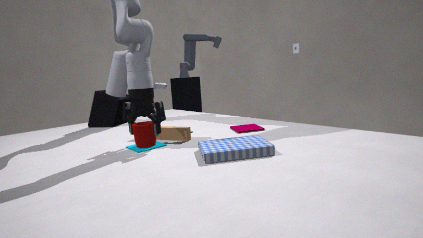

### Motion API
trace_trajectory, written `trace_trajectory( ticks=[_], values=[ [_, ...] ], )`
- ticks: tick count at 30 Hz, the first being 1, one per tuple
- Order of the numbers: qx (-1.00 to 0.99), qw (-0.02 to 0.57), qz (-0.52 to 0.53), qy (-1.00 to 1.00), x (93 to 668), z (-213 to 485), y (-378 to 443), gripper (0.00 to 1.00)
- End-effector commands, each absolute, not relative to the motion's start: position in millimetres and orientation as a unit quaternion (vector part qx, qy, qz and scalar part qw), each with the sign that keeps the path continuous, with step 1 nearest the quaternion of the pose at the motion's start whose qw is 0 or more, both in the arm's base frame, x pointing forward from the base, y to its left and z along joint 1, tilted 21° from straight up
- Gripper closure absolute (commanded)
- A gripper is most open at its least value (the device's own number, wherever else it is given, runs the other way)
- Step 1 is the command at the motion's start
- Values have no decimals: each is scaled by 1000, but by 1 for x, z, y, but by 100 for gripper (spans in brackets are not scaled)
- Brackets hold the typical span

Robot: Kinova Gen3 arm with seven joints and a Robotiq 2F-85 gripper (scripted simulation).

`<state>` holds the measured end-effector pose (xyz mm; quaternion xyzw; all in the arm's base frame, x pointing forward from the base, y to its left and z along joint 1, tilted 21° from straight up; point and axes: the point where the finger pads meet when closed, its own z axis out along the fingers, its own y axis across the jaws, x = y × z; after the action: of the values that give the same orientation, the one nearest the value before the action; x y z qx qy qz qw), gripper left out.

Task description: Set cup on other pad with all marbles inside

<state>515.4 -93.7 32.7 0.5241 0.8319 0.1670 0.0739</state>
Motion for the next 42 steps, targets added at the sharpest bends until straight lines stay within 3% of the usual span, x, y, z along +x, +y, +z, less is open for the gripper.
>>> trace_trajectory(
  ticks=[1, 28, 42],
  values=[
    [526, 76, 167, 831, 518, 32, -94, 0],
    [526, 76, 168, 831, 514, 42, -97, 0],
    [525, 76, 168, 831, 500, 85, -106, 0]
  ],
)
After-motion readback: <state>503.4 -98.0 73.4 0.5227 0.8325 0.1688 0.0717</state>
